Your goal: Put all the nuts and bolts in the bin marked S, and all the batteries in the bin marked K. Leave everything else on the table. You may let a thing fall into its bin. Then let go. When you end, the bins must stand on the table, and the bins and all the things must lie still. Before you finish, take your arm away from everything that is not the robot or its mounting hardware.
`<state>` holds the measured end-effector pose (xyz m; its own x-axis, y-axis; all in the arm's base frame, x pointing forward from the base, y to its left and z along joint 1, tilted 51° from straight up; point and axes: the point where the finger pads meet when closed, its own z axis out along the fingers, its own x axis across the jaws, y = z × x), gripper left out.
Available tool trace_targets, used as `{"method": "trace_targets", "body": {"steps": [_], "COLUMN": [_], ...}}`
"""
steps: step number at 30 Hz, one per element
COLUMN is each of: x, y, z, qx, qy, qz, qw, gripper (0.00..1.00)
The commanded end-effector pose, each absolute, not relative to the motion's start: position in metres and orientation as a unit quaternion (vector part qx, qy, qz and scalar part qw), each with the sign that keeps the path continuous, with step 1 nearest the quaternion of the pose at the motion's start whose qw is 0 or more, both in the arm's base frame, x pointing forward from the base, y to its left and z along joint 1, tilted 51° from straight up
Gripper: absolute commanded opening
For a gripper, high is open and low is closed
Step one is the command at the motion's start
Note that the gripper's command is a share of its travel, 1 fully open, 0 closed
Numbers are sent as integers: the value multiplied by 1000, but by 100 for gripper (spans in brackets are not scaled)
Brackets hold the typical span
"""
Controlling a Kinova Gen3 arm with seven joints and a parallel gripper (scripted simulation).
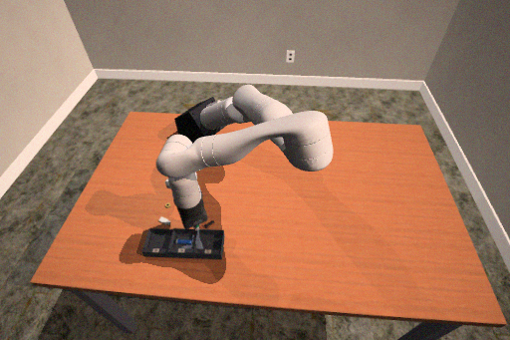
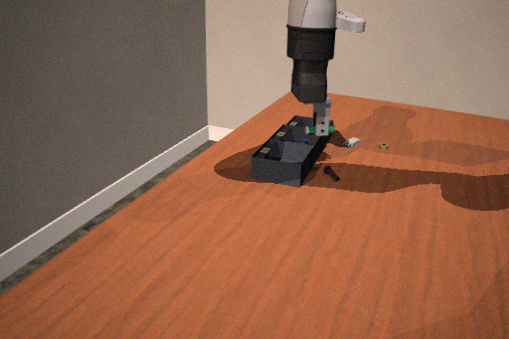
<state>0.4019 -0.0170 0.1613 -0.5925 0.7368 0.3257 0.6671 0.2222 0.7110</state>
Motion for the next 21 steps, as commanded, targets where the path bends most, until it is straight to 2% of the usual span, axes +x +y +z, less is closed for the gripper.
{"method": "trace_targets", "body": {"steps": [1,8,21], "x": [414,444,444], "y": [-28,-51,-51], "z": [159,159,159], "qx": [413,267,24], "qy": [801,860,901], "qz": [429,412,360], "qw": [62,136,243], "gripper": [31,31,31]}}
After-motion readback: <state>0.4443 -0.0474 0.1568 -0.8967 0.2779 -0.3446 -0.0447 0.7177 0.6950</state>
